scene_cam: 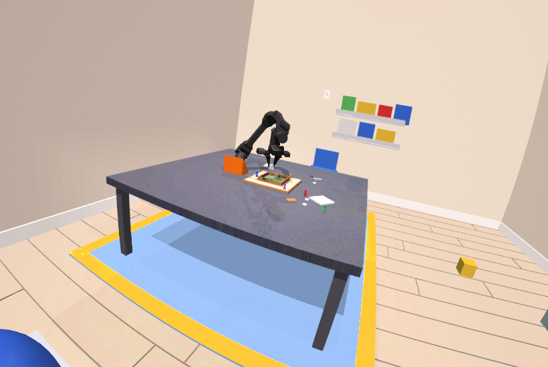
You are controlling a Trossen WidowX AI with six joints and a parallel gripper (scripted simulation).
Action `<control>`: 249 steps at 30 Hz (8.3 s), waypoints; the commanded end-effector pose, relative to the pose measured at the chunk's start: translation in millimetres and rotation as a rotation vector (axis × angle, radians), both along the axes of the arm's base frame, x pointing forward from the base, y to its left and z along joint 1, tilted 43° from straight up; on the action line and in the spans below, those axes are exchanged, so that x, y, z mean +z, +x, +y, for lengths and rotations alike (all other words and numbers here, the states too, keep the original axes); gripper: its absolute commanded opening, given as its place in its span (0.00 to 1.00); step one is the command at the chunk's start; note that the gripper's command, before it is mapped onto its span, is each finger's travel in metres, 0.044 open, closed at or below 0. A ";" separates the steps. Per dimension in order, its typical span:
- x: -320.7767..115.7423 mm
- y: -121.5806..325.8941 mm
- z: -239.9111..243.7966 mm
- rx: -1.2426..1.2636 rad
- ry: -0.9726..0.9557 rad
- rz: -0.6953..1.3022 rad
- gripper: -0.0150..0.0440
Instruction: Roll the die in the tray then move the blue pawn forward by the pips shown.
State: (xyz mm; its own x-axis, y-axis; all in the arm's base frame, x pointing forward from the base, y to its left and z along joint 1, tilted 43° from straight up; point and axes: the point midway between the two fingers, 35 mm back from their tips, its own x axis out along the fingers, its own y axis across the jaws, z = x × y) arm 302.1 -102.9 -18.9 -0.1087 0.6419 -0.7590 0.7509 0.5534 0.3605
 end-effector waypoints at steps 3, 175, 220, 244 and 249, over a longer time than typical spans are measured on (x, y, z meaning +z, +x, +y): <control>17.1 -0.8 25.3 -0.122 -0.016 0.091 0.25; 9.6 -138.1 100.6 0.614 0.113 -0.529 0.59; 22.7 -128.8 83.4 0.614 0.106 -0.528 0.25; 65.1 -120.0 28.7 0.605 0.113 -0.522 0.25; 42.2 -110.2 24.9 0.601 0.112 -0.520 0.25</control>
State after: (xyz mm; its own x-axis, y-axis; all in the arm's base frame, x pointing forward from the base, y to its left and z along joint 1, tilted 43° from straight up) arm 185.4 -75.5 36.8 -0.1124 0.6591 -0.7436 0.0488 0.7511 0.6584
